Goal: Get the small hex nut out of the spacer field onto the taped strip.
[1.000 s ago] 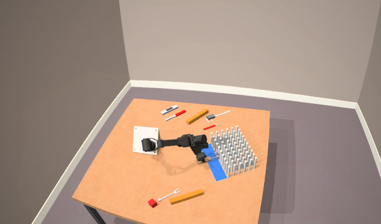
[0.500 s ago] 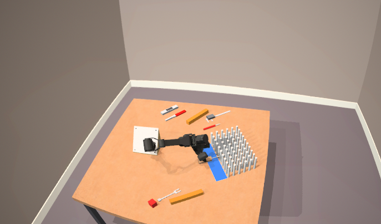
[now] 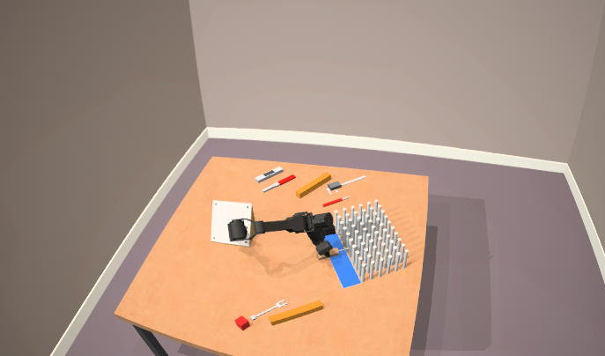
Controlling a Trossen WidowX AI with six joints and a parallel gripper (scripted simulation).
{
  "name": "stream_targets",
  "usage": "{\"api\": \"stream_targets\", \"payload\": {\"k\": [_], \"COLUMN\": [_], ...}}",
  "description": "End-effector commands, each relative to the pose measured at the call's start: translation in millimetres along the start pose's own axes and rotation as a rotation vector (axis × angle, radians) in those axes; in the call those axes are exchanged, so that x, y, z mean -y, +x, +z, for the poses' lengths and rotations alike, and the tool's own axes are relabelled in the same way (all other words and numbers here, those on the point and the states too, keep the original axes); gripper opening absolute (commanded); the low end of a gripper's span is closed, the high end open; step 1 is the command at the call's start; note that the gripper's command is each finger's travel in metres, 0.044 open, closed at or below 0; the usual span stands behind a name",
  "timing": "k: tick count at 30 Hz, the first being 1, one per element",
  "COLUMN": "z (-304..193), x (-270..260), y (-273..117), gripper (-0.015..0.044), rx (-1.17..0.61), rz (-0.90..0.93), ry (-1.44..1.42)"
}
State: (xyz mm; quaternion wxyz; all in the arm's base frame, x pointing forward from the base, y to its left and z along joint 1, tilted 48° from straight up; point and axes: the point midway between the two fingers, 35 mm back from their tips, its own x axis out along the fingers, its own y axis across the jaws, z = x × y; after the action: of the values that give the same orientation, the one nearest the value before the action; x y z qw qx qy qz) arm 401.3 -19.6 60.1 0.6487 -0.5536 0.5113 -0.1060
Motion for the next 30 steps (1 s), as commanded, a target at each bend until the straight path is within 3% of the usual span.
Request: {"api": "stream_targets", "payload": {"k": [1, 30], "z": [3, 20], "x": [1, 1], "y": [1, 7], "gripper": [0.0, 0.0], "rx": [-0.001, 0.0], "rz": [-0.005, -0.005], "ry": [0.006, 0.007]}}
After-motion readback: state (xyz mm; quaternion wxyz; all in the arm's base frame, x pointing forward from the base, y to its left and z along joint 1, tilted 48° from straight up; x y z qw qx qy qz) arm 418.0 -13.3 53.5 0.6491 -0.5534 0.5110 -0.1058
